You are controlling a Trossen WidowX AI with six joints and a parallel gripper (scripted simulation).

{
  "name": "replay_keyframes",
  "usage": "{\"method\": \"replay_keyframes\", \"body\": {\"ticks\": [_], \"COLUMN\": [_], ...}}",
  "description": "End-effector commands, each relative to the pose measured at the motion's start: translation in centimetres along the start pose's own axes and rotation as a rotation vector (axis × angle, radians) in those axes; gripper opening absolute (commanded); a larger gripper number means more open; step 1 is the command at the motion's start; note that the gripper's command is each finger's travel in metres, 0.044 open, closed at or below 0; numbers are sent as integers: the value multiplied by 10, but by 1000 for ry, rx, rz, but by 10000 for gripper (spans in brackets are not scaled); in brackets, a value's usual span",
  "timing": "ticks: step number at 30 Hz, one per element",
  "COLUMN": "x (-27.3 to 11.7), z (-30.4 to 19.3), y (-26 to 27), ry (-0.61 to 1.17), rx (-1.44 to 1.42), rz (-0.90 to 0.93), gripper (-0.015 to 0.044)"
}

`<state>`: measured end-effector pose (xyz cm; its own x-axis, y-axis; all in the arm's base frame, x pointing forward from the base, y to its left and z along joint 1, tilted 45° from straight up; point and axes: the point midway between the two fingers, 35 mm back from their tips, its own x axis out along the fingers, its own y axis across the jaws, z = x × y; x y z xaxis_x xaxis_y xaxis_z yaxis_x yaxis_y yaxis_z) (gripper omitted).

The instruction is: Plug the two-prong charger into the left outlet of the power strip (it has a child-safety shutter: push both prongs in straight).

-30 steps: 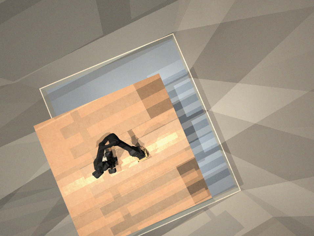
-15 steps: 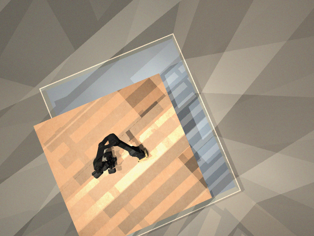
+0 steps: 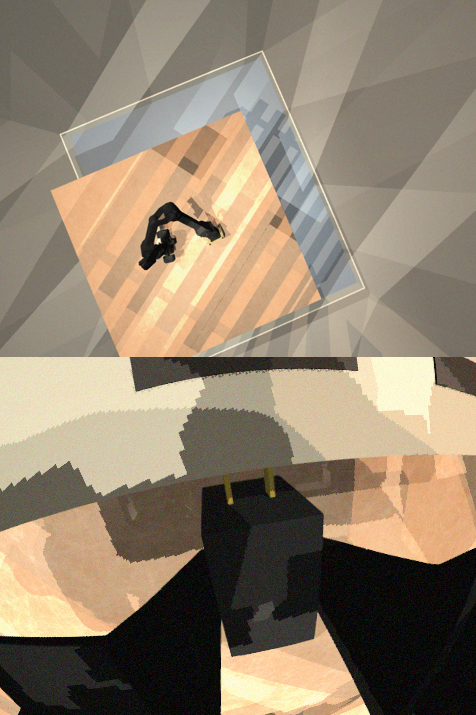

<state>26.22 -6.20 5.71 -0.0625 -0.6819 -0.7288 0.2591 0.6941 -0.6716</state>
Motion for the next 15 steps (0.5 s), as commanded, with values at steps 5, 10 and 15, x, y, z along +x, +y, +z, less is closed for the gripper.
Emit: {"method": "replay_keyframes", "body": {"ticks": [5, 10, 15], "x": [0, -1, -1], "z": [3, 5, 7], "y": [-1, -1, -1], "ry": [-2, -2, -2], "rx": [-3, -3, -3], "rz": [-4, -4, -4], "gripper": [0, 0, 0]}}
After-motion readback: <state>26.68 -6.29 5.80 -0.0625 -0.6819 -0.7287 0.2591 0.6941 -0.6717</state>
